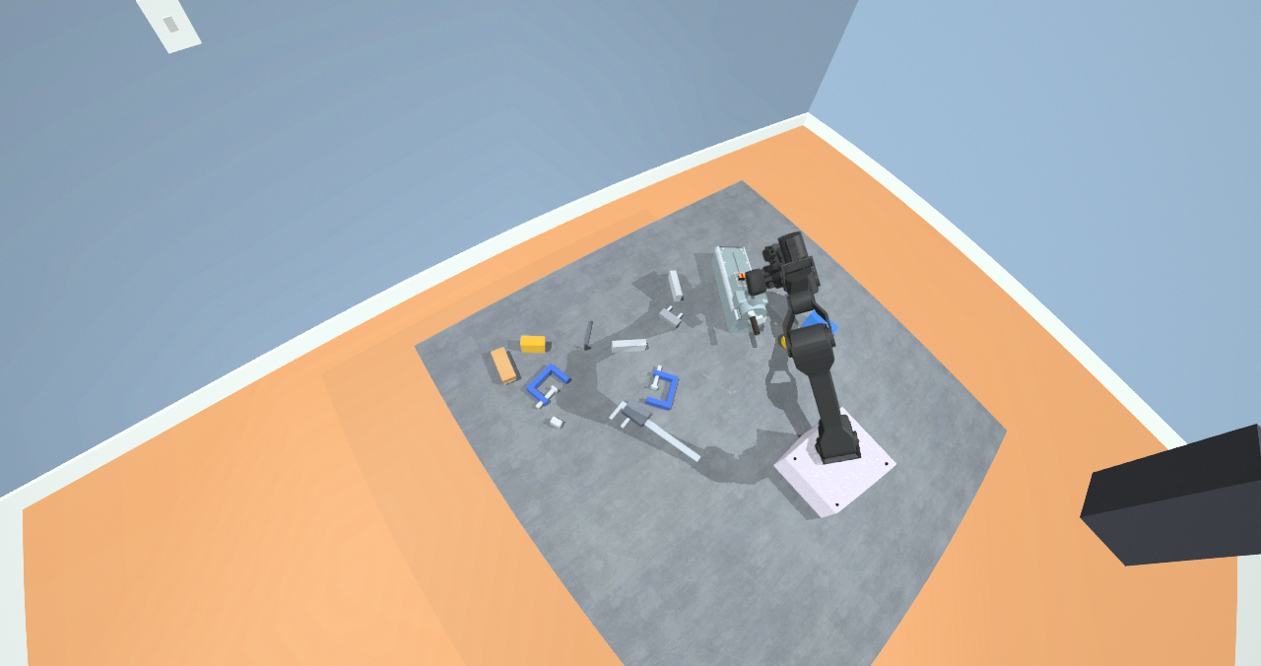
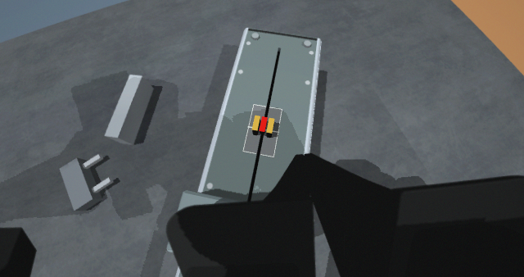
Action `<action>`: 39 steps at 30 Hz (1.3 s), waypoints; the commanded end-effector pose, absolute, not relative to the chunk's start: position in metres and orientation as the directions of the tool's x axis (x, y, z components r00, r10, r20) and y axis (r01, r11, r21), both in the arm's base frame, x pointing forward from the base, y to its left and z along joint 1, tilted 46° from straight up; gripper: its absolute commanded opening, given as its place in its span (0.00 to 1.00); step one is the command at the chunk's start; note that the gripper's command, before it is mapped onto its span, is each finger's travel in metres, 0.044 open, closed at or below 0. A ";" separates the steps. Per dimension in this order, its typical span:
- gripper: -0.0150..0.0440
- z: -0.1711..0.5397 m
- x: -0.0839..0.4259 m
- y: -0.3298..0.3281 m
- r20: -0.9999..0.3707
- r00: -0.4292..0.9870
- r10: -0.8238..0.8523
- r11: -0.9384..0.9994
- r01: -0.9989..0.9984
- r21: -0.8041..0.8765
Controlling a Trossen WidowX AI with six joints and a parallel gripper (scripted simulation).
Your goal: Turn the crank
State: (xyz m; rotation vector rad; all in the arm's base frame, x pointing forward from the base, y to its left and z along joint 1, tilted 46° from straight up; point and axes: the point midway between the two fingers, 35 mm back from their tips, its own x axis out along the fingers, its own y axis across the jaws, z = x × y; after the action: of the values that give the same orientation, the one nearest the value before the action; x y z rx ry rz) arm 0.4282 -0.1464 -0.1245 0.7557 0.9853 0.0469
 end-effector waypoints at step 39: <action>0.38 -0.124 0.428 -0.146 -0.735 0.573 0.363 0.748 0.291 0.596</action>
State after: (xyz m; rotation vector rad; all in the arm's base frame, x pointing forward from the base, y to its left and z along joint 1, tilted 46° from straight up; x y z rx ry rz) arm 0.4282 -0.1465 -0.1246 0.7552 0.9856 0.0463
